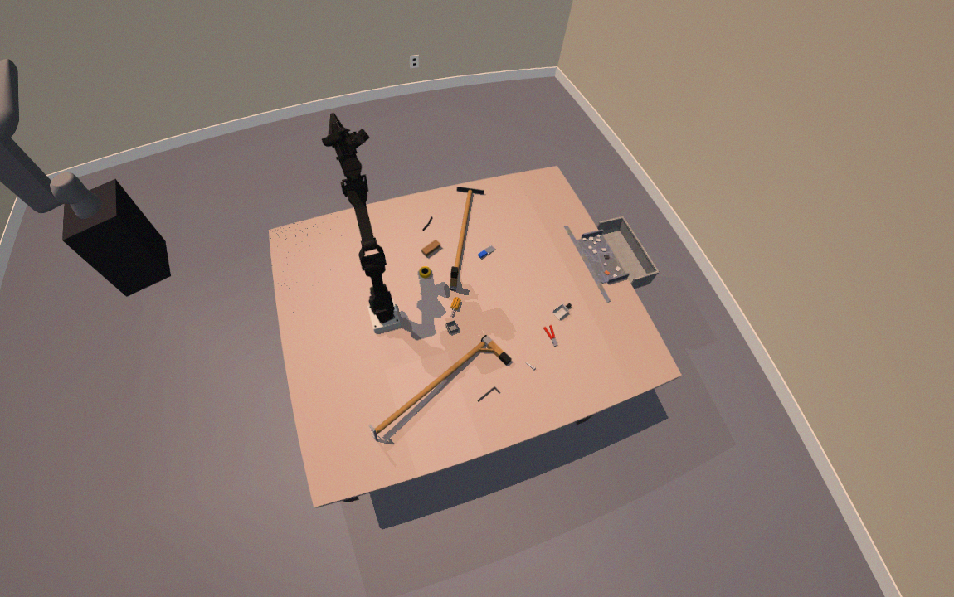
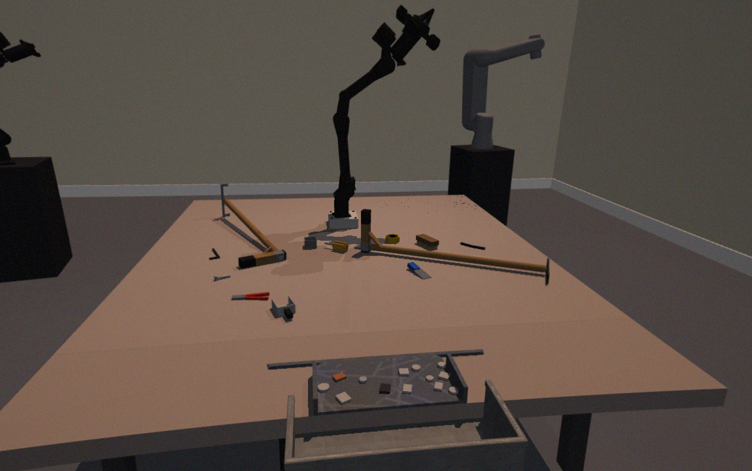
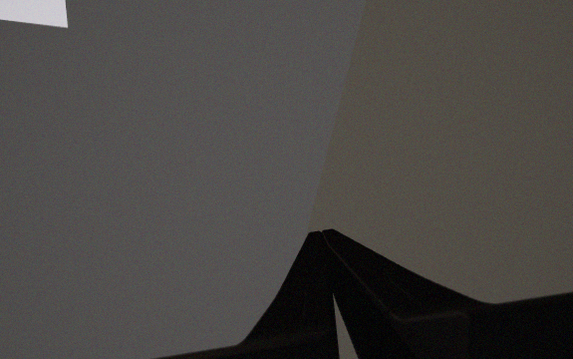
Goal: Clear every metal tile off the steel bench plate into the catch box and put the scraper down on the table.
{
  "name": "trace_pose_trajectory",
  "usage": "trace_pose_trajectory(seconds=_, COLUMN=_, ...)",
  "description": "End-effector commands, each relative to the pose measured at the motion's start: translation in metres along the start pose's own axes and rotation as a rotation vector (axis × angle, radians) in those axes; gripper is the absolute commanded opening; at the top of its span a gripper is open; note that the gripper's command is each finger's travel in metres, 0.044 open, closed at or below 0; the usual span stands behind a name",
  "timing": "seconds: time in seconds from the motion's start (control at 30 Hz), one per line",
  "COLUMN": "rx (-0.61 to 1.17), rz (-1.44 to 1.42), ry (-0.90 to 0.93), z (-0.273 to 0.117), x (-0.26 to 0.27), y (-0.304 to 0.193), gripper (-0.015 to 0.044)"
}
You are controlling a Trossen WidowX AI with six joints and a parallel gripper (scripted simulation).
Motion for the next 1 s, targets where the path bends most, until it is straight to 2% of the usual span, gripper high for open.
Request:
trace_pose_trajectory(seconds=0.0, rx=-0.007, rz=-0.031, ry=-0.032, z=0.001, x=-0.01, y=0.003, gripper=0.0)
trace_pose_trajectory(seconds=0.97, rx=-0.05, rz=-0.237, ry=-0.242, z=-0.004, x=-0.067, y=0.037, gripper=0.0)
Point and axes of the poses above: the point midway between the two fingers, 35 mm back from their tips, its own z axis out along the fingers, its own x axis across the jaws, y = z × x, the point moved 4 cm from there along -z, back along the fingers, and after that the axes turned 3 degrees about z, right-handed, at the moved point
